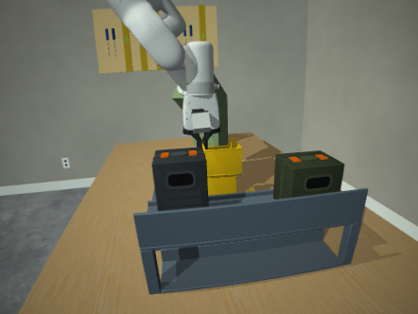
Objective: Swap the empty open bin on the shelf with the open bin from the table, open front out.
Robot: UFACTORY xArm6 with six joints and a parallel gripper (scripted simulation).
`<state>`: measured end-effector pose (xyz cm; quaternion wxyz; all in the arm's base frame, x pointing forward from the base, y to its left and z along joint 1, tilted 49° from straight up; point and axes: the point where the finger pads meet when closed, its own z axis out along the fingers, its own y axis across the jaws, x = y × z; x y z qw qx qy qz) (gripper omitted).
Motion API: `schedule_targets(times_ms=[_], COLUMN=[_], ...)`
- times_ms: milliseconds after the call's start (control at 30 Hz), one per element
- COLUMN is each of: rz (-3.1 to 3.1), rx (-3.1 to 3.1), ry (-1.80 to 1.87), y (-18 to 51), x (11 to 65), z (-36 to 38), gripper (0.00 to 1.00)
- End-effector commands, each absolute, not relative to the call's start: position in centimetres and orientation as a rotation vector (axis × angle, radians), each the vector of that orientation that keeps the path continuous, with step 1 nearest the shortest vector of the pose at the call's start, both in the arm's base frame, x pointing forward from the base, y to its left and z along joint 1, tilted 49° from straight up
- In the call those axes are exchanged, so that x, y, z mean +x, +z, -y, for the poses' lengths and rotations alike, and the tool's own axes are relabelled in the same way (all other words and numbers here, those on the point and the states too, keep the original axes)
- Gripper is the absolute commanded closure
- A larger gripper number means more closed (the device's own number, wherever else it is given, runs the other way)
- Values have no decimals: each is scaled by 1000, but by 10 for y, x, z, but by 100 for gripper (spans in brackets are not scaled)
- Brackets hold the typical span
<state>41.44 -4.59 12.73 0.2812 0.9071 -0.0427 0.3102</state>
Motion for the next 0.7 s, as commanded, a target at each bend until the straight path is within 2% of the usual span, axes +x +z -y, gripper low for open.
schedule_targets(times_ms=[0,333,667], rz=[108,108,108], rx=[2445,2445,2445], ry=[836,836,836], y=[148,177,189], x=[400,376,367], z=[82,142,167], gripper=[100,100,100])
